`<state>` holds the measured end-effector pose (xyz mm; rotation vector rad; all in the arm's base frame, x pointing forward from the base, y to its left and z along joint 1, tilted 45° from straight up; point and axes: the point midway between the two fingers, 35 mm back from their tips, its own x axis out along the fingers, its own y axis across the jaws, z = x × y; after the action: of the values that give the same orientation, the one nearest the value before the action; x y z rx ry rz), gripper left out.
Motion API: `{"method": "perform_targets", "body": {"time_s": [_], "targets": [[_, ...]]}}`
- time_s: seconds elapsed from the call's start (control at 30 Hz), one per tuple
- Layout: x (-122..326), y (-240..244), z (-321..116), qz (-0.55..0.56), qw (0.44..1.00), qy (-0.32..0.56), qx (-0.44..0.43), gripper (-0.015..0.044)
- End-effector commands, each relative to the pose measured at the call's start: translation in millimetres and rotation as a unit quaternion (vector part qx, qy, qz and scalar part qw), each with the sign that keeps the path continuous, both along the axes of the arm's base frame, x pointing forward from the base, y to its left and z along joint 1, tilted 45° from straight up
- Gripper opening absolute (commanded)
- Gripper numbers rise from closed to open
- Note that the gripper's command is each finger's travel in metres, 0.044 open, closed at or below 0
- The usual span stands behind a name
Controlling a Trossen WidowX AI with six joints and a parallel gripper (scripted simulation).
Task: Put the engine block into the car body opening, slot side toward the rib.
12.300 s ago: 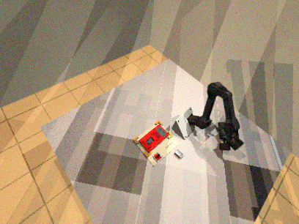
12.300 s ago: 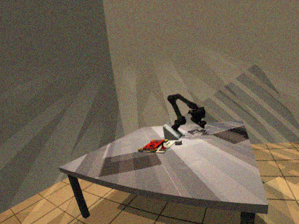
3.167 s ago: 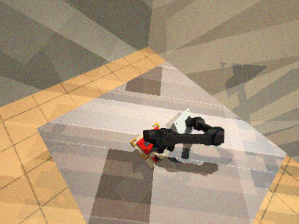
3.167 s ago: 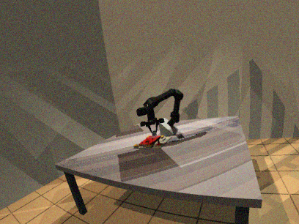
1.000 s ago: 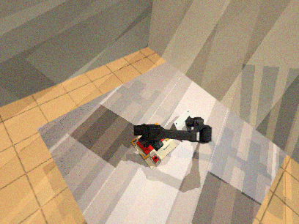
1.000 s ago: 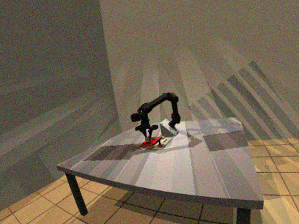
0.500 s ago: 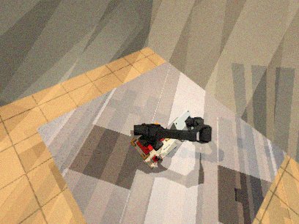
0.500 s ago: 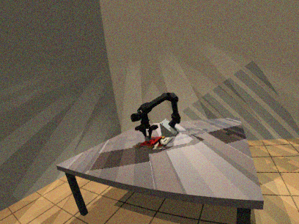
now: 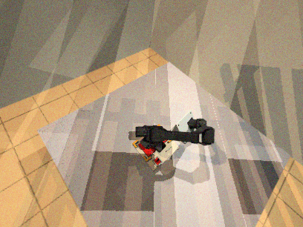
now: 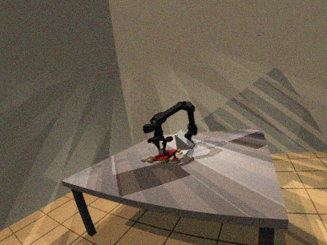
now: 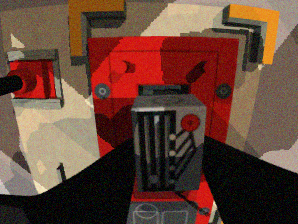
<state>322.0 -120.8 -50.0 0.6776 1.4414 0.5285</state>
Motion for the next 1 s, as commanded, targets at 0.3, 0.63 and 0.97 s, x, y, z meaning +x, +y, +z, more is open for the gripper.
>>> {"method": "perform_targets", "body": {"time_s": [0.3, 0.63, 0.97], "targets": [[-0.3, 0.1, -0.9, -0.021, 1.000, 0.021, 0.001, 0.0160], [-0.3, 0.4, -1.2, -0.005, 1.000, 0.005, -0.001, 0.0160], [-0.3, 0.6, -1.4, -0.014, 1.000, 0.013, 0.000, 0.0160]]}}
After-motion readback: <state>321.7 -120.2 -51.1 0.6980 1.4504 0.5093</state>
